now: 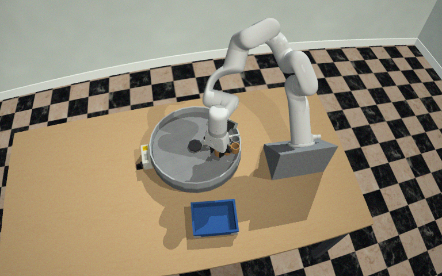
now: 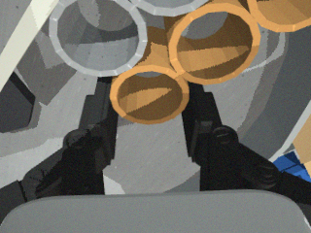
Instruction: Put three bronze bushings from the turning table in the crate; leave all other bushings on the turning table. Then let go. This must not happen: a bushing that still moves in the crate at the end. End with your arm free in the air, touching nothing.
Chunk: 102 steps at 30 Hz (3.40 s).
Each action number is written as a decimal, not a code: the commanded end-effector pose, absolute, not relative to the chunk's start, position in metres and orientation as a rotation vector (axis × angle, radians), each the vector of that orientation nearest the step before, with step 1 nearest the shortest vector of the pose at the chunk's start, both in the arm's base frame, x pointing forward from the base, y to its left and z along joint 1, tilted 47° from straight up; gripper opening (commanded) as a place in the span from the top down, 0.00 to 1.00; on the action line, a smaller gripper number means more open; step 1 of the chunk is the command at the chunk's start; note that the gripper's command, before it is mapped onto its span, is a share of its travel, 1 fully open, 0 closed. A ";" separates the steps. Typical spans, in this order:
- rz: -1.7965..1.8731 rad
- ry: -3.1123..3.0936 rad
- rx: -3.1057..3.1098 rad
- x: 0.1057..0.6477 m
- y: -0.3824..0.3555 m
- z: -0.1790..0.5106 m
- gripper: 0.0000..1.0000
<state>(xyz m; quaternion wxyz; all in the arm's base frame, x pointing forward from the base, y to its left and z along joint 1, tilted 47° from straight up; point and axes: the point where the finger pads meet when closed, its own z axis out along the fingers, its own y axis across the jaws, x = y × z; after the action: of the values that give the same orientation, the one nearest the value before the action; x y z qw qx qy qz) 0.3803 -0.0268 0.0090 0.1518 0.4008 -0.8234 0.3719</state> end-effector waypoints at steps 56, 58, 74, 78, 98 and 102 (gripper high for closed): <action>1.069 -2.366 1.152 0.378 0.024 0.056 1.00; 1.069 -2.366 1.152 0.378 0.024 0.056 1.00; 1.069 -2.366 1.152 0.379 0.027 0.052 1.00; 1.068 -2.366 1.152 0.380 0.032 0.047 1.00; 1.069 -2.366 1.152 0.407 0.144 -0.071 1.00; 1.069 -2.366 1.152 0.413 0.168 -0.096 1.00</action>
<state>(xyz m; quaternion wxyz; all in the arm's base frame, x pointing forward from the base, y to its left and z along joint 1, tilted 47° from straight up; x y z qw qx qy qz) 0.4043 0.1451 -0.0739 0.1479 0.4029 -0.8239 0.3702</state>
